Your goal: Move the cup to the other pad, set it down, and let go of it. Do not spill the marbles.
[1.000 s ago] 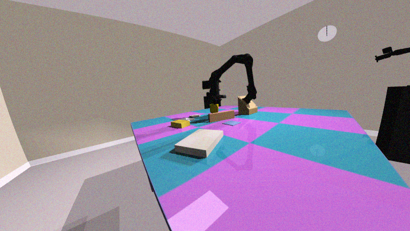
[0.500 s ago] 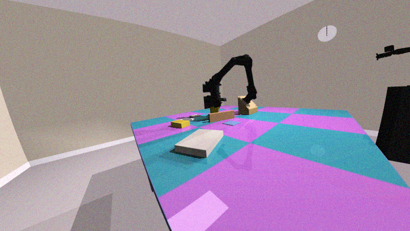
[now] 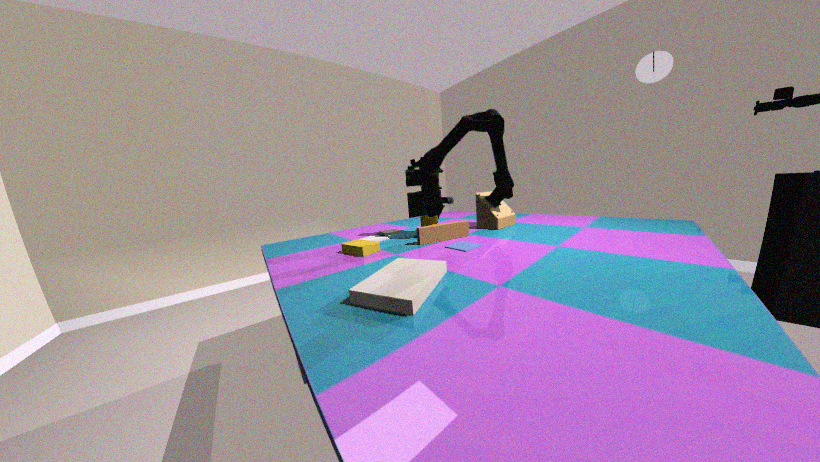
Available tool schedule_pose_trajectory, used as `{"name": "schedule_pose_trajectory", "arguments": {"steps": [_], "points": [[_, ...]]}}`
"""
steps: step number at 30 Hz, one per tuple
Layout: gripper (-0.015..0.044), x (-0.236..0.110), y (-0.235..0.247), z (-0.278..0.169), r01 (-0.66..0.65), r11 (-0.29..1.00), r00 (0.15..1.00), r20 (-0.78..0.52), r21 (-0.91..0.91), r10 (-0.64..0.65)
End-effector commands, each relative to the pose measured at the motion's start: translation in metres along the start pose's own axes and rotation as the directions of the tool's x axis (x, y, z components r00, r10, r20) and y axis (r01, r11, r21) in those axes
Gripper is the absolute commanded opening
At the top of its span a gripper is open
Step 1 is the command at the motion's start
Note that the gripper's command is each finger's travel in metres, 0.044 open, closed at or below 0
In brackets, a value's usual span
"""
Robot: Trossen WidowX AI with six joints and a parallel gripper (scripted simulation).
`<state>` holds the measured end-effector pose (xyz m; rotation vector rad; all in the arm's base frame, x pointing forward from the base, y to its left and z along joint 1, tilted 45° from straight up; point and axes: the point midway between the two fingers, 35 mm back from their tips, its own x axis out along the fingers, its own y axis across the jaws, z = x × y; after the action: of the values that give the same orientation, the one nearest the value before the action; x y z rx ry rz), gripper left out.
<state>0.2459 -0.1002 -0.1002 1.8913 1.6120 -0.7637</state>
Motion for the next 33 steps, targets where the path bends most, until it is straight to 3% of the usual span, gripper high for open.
{"name": "schedule_pose_trajectory", "arguments": {"steps": [1,2,8,33], "points": [[0.0,0.0,0.0,0.0,0.0,1.0,1.0,0.0,-0.001,0.0],[0.0,0.0,0.0,0.0,0.0,1.0,1.0,0.0,-0.001,0.0],[0.0147,0.0,0.0,0.0,0.0,1.0,1.0,0.0,-0.001,0.0],[0.0147,-0.032,0.001,0.002,0.002,1.0,1.0,-0.001,0.006,-0.002]]}}
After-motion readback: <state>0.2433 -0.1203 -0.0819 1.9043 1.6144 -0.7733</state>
